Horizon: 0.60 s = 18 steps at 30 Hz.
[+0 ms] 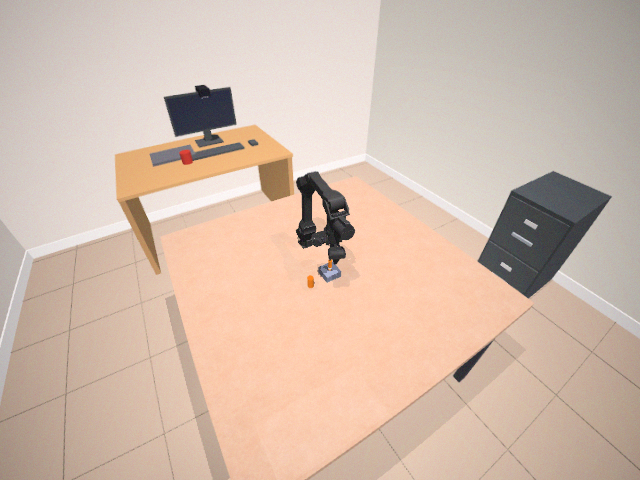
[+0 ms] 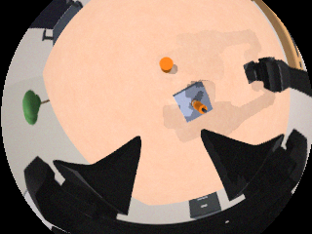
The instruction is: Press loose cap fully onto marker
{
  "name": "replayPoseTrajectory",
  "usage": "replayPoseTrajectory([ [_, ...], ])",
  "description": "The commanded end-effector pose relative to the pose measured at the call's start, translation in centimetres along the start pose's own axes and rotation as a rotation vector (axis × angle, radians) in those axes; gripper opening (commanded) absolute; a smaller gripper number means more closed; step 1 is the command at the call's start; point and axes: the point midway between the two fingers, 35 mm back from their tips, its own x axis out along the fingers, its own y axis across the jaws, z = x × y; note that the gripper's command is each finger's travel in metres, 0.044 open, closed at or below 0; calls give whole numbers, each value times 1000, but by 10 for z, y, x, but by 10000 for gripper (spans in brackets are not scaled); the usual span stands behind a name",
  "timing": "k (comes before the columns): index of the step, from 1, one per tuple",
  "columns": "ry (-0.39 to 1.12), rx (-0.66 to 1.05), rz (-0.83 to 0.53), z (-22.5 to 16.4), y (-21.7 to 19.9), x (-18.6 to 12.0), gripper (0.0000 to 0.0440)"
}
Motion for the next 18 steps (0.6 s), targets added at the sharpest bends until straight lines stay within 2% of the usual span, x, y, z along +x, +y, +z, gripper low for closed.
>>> replayPoseTrajectory([
  [1, -5, 10, -30, 6, 2, 6, 329],
  [18, -27, 49, -137, 33, 2, 28, 328],
])
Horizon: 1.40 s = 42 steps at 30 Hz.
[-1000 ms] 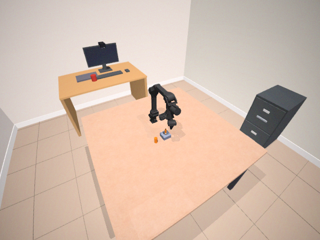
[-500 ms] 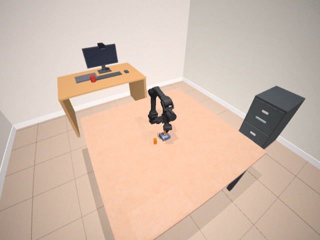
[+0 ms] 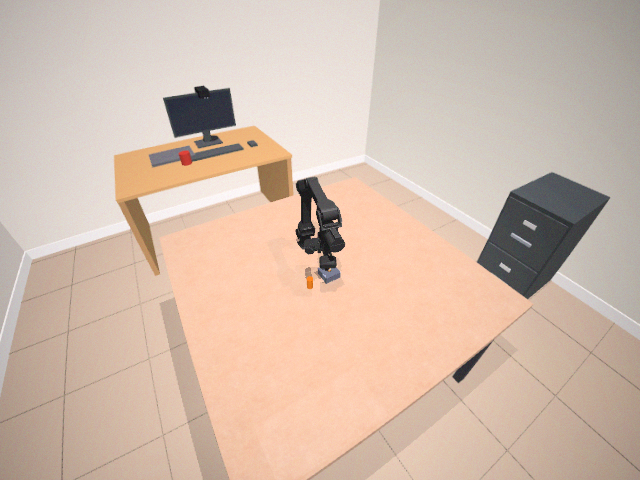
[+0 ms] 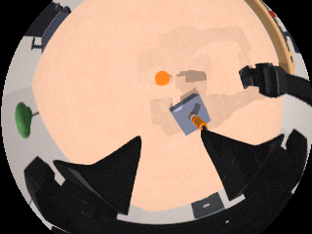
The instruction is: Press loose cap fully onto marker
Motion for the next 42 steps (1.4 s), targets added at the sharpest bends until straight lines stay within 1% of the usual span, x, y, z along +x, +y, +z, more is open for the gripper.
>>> replayPoseTrajectory([
  [1, -5, 6, -41, 6, 0, 9, 328],
  [24, -4, 25, -176, 39, 2, 47, 323],
  [42, 19, -4, -233, 60, 0, 87, 303],
])
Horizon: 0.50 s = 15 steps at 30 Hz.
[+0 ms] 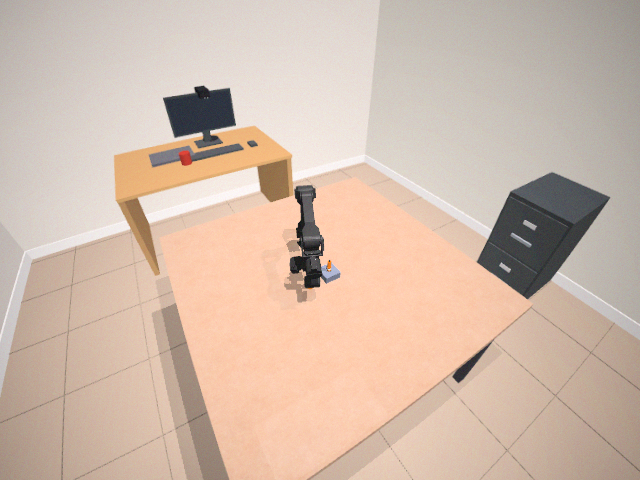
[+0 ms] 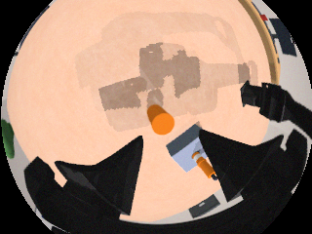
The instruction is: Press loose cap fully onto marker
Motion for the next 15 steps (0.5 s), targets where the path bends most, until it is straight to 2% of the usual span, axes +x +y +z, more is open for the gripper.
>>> replayPoseTrajectory([
  [1, 6, -13, -27, 3, 0, 14, 302],
  [15, -8, -89, -37, 9, 2, 45, 268],
])
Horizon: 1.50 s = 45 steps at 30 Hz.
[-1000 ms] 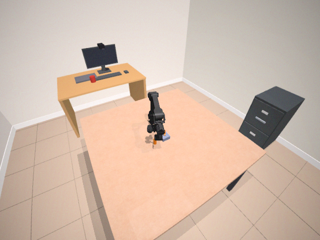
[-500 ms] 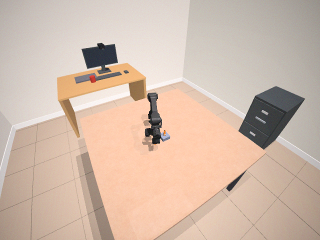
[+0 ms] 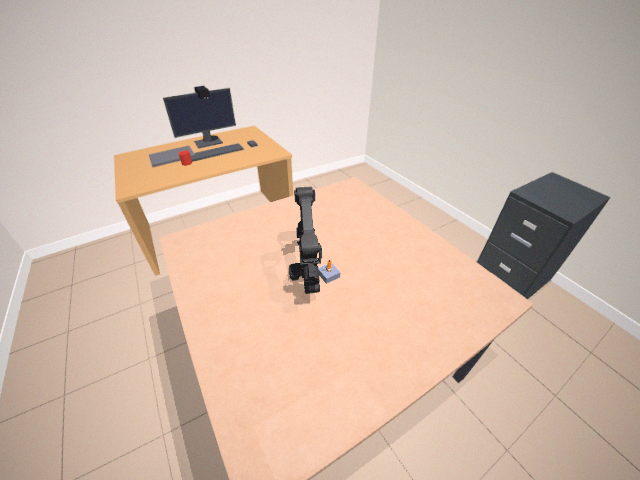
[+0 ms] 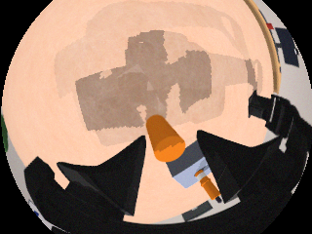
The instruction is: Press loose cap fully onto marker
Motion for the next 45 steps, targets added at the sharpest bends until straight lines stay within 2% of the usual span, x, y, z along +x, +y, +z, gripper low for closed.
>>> replayPoseTrajectory([
  [1, -11, -21, -14, 2, -2, 10, 262],
  [4, -18, -35, -7, 3, -1, 12, 228],
  [9, -33, -57, 27, 3, 0, 4, 104],
  [10, -33, -59, 36, 3, 0, 1, 99],
  [18, -56, -96, 124, -2, 5, -27, 120],
  [27, -60, -138, 188, -17, 3, -58, 121],
  [45, -44, -215, 188, -75, -36, -90, 98],
])
